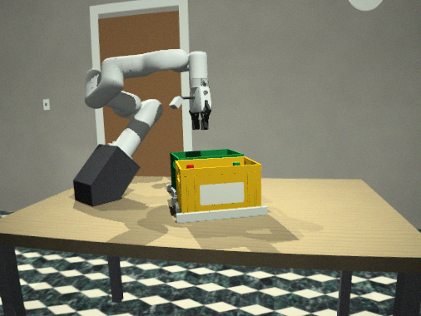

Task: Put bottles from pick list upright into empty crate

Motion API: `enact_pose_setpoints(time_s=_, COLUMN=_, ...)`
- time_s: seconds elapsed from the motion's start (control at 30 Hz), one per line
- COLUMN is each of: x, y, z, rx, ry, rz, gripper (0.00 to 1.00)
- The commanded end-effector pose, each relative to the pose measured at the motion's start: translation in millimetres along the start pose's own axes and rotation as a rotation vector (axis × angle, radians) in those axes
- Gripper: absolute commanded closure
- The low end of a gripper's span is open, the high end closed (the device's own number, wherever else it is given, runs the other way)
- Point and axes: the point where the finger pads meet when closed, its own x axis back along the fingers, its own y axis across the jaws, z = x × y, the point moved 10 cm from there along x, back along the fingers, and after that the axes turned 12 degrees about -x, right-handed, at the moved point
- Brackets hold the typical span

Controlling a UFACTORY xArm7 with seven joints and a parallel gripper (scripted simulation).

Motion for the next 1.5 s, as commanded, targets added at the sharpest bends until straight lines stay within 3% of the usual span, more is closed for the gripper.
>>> enact_pose_setpoints(time_s=0.0, x=4.5, y=-32.3, z=4.7, rx=0.156, ry=-0.005, rz=-0.003, gripper=0.35)
enact_pose_setpoints(time_s=0.07, x=4.5, y=-32.3, z=4.7, rx=0.156, ry=-0.005, rz=-0.003, gripper=0.35)
enact_pose_setpoints(time_s=1.47, x=24.2, y=-219.9, z=39.2, rx=1.143, ry=-0.022, rz=-0.014, gripper=0.35)
